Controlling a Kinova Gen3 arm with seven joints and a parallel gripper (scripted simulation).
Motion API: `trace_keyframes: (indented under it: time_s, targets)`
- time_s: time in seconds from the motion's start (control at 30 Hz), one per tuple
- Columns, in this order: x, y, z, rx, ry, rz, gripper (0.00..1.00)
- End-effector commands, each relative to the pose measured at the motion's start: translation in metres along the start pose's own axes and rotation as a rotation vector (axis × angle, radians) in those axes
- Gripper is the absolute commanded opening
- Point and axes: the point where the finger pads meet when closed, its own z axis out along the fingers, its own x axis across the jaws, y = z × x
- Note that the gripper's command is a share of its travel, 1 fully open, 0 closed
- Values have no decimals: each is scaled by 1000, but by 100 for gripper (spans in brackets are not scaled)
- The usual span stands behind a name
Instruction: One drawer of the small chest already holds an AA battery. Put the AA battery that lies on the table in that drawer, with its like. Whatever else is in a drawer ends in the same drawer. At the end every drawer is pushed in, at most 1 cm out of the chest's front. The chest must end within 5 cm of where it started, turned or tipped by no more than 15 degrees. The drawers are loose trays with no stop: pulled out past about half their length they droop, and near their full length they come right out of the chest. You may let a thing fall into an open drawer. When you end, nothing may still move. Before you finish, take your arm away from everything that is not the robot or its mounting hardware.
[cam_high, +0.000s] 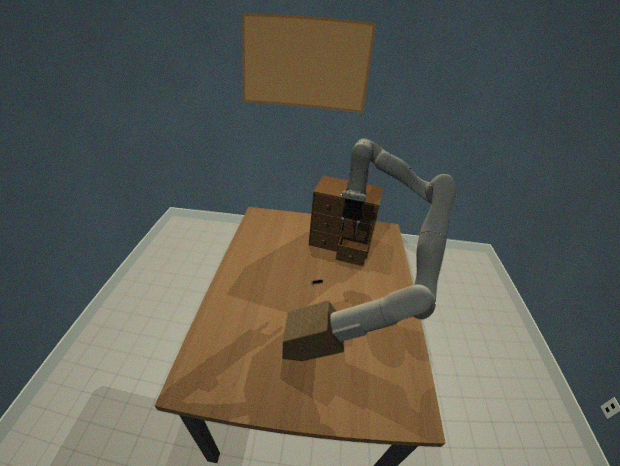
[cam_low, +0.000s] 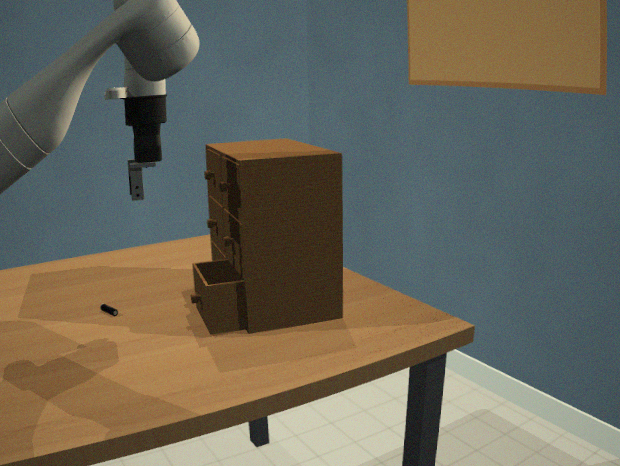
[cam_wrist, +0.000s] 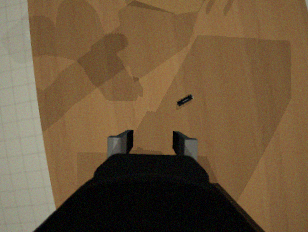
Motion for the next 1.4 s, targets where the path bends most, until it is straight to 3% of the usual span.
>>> trace_keyframes:
  time_s: [0.0, 1.37]
  targets:
    - [0, 0, -1, -1, 1, 0, 100]
    - [2, -1, 2, -1, 1, -35, 100]
